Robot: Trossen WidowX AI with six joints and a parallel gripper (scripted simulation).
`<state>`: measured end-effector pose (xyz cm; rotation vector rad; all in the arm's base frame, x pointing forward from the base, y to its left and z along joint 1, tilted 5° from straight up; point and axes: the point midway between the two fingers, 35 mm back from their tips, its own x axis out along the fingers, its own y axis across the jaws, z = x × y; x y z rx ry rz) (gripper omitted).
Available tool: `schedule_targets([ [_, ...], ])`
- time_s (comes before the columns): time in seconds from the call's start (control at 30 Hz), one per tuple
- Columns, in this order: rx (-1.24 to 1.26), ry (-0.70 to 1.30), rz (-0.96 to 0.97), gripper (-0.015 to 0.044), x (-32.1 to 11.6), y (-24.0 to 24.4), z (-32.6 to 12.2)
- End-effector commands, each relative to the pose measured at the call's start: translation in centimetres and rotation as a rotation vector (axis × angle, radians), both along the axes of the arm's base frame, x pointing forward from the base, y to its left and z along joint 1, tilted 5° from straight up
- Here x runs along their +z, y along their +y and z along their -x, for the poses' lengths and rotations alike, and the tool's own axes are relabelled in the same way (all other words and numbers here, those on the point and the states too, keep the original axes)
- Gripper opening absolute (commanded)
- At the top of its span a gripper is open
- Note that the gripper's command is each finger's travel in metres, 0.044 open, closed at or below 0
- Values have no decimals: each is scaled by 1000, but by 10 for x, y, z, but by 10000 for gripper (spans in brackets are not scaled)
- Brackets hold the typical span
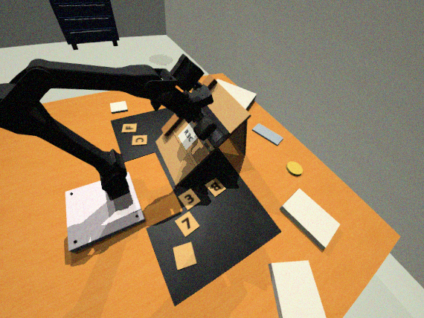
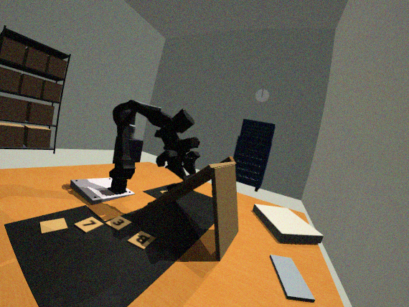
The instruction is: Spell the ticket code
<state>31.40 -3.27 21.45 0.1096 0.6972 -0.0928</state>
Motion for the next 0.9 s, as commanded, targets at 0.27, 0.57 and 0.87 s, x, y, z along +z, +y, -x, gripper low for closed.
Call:
schedule_targets([
  [0.27,-6,-1,0,0,1,5,-1],
  [0.57,-6,-1,-1,0,1,10,-1],
  [0.87,-6,-1,-1,0,2,14,-2],
])
